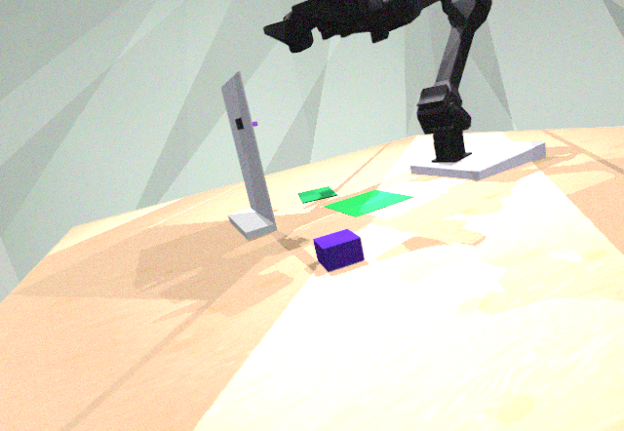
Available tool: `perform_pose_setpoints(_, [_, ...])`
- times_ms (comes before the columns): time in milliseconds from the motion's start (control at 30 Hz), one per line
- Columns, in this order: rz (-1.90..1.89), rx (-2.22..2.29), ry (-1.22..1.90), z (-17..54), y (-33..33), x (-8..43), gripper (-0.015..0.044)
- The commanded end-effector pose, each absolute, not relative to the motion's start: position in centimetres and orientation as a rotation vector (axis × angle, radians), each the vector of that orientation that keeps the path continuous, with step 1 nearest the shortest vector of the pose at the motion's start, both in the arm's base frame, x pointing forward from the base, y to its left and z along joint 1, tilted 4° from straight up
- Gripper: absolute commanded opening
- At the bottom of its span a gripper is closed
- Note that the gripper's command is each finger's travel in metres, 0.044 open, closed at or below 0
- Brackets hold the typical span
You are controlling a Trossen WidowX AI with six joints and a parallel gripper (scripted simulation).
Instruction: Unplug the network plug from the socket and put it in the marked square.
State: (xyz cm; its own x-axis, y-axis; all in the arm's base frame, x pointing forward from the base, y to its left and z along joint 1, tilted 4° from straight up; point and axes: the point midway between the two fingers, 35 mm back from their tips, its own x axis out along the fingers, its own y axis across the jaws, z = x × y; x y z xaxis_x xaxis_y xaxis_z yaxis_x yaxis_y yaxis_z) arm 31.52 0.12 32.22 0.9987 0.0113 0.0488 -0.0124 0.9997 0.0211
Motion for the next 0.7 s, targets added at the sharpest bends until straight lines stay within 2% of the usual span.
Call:
perform_pose_setpoints(0, [0.012,0.026,-0.049,32.2,0.1,31.5,0.0374])
perform_pose_setpoints(267, [0.023,0.231,-0.059,30.2,-2.0,32.0,0.0164])
perform_pose_setpoints(667, [0.045,0.559,-0.067,27.0,-5.4,31.5,0.0156])
